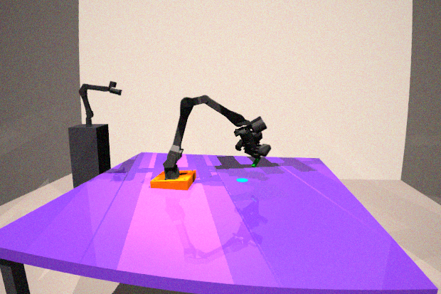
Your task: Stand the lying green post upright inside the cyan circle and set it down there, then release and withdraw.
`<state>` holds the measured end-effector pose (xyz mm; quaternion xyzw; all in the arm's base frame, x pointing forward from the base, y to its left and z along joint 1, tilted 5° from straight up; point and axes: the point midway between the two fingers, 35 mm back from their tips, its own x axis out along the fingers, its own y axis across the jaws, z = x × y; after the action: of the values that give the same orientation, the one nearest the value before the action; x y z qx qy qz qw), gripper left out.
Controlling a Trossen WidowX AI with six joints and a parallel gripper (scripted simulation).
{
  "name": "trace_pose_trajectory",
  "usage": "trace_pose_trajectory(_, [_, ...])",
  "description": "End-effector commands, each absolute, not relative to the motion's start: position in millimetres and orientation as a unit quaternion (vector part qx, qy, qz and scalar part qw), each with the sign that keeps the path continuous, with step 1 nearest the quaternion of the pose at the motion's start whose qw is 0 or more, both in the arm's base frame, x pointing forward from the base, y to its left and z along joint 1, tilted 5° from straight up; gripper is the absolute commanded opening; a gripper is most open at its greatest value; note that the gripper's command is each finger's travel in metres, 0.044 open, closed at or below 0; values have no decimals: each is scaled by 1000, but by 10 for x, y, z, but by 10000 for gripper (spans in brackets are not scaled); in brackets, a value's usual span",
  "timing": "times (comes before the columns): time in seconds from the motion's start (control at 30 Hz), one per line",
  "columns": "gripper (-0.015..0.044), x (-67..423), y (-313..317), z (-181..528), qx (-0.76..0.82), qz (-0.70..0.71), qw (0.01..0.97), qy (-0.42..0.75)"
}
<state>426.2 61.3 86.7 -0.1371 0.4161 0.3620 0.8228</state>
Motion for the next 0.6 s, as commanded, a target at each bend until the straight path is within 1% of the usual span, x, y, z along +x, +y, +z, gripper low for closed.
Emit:
trace_pose_trajectory(0.0, [22,4260,609,867,-128,363,828,407])
trace_pose_trajectory(0.57, [22,4291,577,864,-99,370,849,363])
